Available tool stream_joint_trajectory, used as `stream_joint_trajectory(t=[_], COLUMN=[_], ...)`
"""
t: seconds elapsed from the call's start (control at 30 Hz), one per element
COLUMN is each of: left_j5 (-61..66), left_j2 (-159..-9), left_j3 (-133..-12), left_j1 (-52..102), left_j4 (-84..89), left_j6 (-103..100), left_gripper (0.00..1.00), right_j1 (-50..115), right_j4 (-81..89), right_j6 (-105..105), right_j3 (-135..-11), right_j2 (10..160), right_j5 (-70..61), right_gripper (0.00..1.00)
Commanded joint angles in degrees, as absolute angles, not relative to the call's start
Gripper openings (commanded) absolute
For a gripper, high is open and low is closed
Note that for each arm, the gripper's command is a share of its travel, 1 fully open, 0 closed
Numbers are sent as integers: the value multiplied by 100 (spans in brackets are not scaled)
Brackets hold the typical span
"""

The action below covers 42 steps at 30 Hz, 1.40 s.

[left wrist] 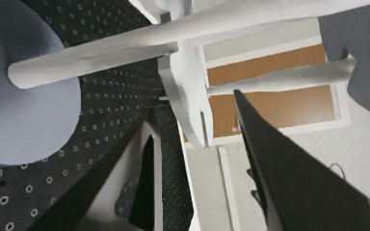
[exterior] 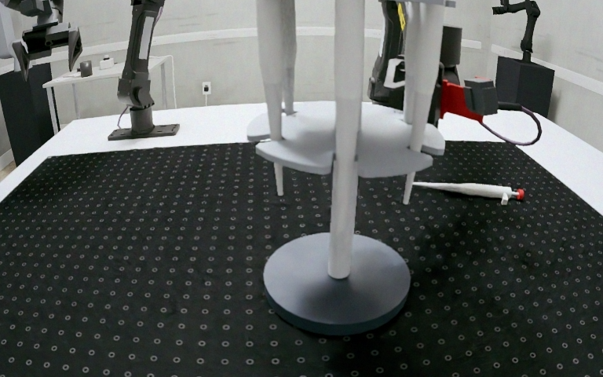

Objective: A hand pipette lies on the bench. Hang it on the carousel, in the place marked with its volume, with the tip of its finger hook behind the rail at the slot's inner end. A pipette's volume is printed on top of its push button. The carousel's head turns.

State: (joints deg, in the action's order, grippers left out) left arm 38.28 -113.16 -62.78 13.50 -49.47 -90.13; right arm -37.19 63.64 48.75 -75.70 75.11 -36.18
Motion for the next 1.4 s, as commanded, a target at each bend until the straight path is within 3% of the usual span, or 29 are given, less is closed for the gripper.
stream_joint_trajectory(t=[0.0,0.97,1.0,1.37], left_j5=[3804,3804,3804,3816], left_j2=[-11271,-11271,-11271,-11181], left_j3=[-6493,-6493,-6493,-6481], left_j1=[1379,1379,1379,1378], left_j4=[-5021,-5021,-5021,-5071], left_j6=[-8970,-8970,-8970,-9007], left_gripper=[49,49,0,0], right_j1=[-3771,-3771,-3771,-3771], right_j4=[6316,6316,6316,6316], right_j6=[4907,4907,4907,4907], right_j3=[-7684,-7684,-7684,-7684], right_j2=[7547,7547,7547,7547], right_j5=[-3711,-3711,-3711,-3711], right_gripper=[100,100,100,100])
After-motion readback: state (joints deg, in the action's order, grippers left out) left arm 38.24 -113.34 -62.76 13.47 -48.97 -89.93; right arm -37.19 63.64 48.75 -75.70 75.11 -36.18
